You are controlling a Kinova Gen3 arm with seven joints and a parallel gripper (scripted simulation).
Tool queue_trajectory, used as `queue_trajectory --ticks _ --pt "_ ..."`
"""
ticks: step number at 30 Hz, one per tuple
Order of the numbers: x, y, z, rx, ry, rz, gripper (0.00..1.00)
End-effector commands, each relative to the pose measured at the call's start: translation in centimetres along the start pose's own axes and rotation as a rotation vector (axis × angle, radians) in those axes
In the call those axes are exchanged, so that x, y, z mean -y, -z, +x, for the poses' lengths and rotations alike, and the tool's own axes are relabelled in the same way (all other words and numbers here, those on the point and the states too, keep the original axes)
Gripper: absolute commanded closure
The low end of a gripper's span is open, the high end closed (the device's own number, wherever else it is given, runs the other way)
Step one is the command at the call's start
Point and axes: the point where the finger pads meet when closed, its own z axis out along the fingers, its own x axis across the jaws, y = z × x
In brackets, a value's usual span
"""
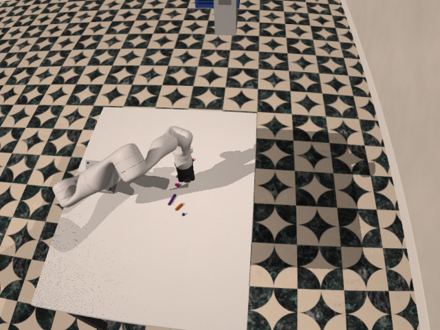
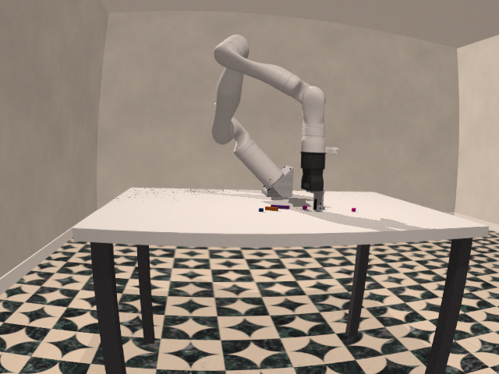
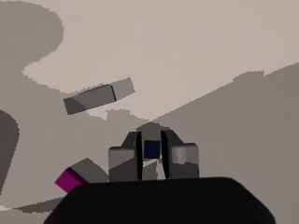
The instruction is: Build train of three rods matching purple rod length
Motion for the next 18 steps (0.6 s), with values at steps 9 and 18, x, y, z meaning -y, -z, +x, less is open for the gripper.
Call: queue_trajectory --ticks 9,18 --pt "-0.07 -0.17 -0.06 -0.001 -0.008 -0.003 0.46" --pt "-0.08 -0.16 -0.05 -0.001 -0.008 -0.003 0.46"
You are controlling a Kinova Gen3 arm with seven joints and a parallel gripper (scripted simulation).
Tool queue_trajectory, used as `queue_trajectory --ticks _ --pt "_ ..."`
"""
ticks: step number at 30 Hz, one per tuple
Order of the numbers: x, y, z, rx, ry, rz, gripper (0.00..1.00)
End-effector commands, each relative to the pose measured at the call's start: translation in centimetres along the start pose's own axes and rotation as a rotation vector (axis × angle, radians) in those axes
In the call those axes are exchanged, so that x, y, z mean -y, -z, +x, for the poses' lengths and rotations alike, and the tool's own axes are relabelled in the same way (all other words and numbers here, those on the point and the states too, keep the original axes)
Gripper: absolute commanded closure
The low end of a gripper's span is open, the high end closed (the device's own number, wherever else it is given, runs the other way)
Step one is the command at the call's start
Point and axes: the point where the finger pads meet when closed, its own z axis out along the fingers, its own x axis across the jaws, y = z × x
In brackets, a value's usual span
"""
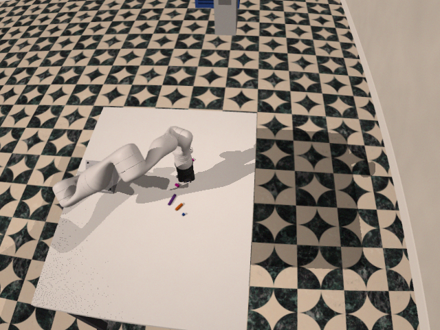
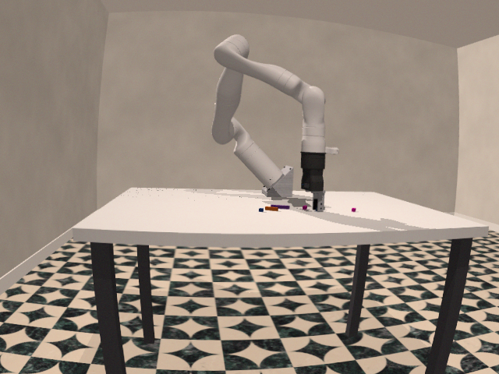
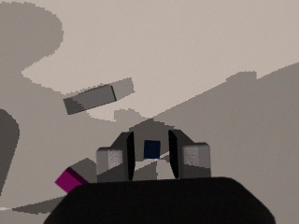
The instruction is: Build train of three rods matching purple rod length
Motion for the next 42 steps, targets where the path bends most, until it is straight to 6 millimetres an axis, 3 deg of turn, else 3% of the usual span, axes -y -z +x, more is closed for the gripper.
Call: queue_trajectory --ticks 1,8,16,18,25,32,33,42 --pt "-0.1 -0.2 -0.1 -0.001 -0.008 -0.003 0.46" --pt "-0.3 1.2 0.2 -0.003 -0.014 -0.006 0.46" --pt "-0.4 5.3 0.1 0.0 -0.014 -0.008 0.46" --pt "-0.4 5.3 0.1 0.0 -0.014 -0.008 0.46" --pt "-0.3 8.4 0.1 -0.002 -0.013 -0.005 0.46" --pt "0.0 9.1 0.3 -0.008 -0.013 0.002 0.46" --pt "0.0 9.1 0.3 -0.007 -0.013 0.002 0.0" --pt "0.0 9.1 0.2 -0.006 -0.012 0.001 0.0"
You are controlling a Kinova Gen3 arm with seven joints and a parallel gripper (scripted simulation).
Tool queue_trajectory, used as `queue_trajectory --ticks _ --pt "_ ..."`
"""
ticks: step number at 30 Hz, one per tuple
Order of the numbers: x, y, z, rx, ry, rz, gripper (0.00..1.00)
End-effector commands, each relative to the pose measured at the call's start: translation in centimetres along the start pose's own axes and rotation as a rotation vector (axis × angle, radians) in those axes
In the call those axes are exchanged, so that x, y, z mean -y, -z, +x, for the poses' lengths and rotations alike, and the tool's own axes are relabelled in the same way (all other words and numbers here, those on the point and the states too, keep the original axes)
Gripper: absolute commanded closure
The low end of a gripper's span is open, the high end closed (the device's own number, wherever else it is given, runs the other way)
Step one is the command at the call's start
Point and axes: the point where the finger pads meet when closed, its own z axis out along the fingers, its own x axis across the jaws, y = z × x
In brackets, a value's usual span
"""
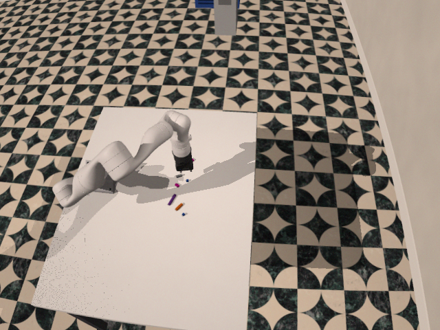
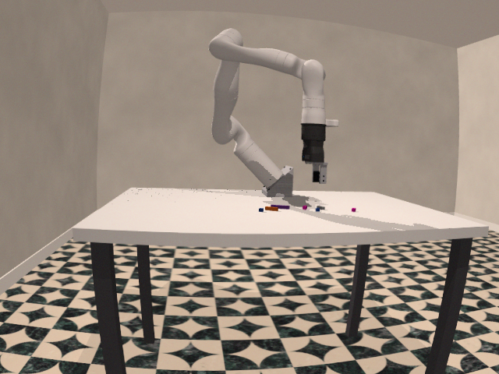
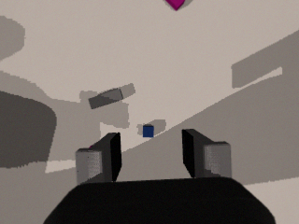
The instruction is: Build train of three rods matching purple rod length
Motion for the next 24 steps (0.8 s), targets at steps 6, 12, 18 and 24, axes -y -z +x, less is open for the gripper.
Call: queue_trajectory --ticks 6,12,18,24 --pt "0.2 0.4 0.0 -0.003 0.01 0.004 0.0" --pt "0.2 0.4 0.0 -0.003 0.01 0.004 0.0" --pt "0.8 0.2 0.3 -0.002 0.047 0.002 0.0" --pt "3.2 -0.1 1.0 -0.001 0.209 -0.008 0.0"
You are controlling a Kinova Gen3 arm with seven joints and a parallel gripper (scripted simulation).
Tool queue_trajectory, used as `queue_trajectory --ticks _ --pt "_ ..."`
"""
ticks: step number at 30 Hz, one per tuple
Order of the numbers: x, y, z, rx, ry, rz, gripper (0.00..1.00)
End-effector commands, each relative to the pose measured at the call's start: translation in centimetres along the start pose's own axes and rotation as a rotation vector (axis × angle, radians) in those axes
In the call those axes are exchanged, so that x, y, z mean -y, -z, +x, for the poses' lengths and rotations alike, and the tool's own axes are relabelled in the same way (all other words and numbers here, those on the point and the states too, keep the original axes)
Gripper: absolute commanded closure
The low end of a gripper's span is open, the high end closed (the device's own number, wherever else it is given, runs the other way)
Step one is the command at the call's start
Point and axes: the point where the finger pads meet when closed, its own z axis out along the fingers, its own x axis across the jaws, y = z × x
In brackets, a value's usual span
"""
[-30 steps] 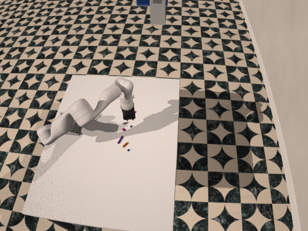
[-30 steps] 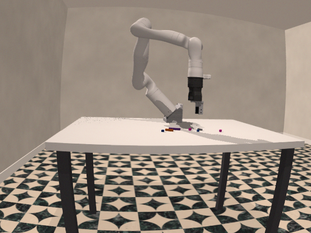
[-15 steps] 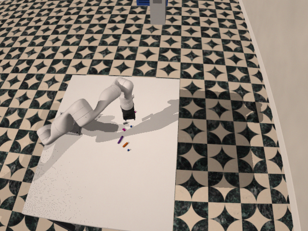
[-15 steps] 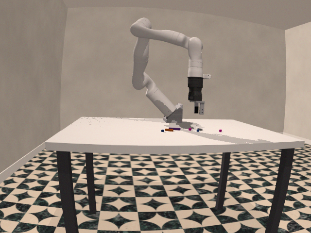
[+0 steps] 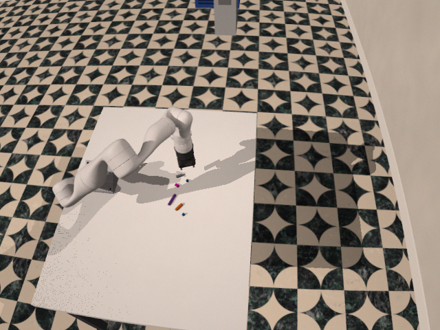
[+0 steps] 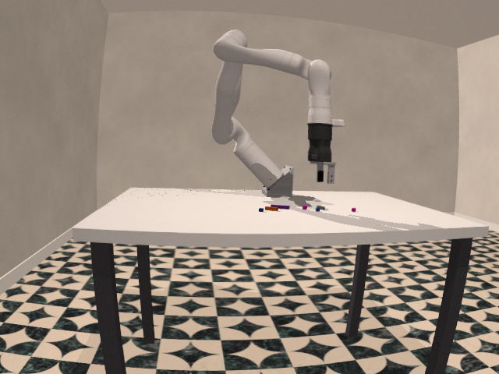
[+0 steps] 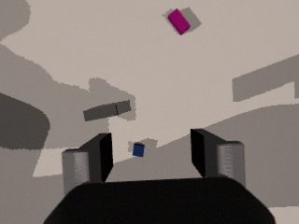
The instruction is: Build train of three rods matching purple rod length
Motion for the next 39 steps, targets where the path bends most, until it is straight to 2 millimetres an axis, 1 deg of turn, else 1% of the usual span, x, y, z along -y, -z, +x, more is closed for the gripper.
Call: queue_trajectory --ticks 1,3,4,11,15,18,25,26,39 --pt "1.9 -0.3 0.7 0.008 0.124 -0.012 0.0" --pt "1.9 -0.3 0.7 0.008 0.124 -0.012 0.0" --pt "2.8 -0.4 1.2 -0.001 0.164 -0.003 0.0" --pt "7.0 -1.3 2.4 0.01 0.446 -0.01 0.0" --pt "8.8 -1.8 2.9 0.014 0.561 -0.006 0.0" --pt "9.6 -2.0 3.0 0.016 0.61 -0.004 0.0" --pt "10.1 -2.1 3.3 0.008 0.629 0.002 0.0" --pt "10.1 -2.1 3.3 0.008 0.629 0.002 0.46" --pt "10.1 -2.0 3.3 0.007 0.628 0.002 0.46"
